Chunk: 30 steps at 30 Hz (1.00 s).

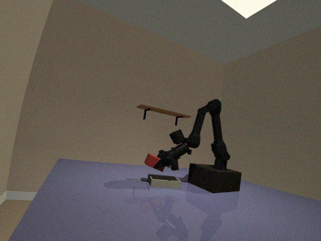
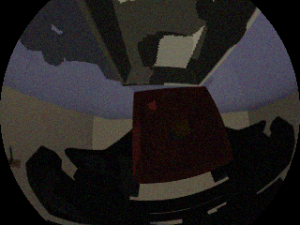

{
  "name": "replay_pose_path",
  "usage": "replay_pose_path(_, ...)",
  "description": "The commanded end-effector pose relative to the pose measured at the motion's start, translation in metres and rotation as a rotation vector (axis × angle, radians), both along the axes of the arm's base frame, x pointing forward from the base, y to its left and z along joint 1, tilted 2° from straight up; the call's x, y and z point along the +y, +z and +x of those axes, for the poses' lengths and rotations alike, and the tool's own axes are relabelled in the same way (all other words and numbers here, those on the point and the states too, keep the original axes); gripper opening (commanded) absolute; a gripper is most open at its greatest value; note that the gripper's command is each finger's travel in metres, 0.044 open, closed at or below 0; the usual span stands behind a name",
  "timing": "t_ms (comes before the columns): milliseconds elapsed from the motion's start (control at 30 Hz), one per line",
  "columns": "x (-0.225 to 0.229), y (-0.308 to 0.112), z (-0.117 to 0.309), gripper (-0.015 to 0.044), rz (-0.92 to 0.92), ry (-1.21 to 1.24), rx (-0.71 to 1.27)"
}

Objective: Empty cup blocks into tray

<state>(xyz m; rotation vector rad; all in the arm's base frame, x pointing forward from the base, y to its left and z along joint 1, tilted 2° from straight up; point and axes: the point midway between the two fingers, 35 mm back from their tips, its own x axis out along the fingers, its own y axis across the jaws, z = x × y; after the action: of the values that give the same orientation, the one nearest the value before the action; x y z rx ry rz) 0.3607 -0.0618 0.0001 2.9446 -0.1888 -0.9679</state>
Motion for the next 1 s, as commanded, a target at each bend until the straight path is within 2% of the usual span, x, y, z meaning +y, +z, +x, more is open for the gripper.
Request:
replay_pose_path(0,-0.0009,0.0004,0.0009,0.0,0.008,-0.013,-0.007)
replay_pose_path(967,-0.0006,0.0025,-0.0011,0.0,-0.028,-0.017,-0.21)
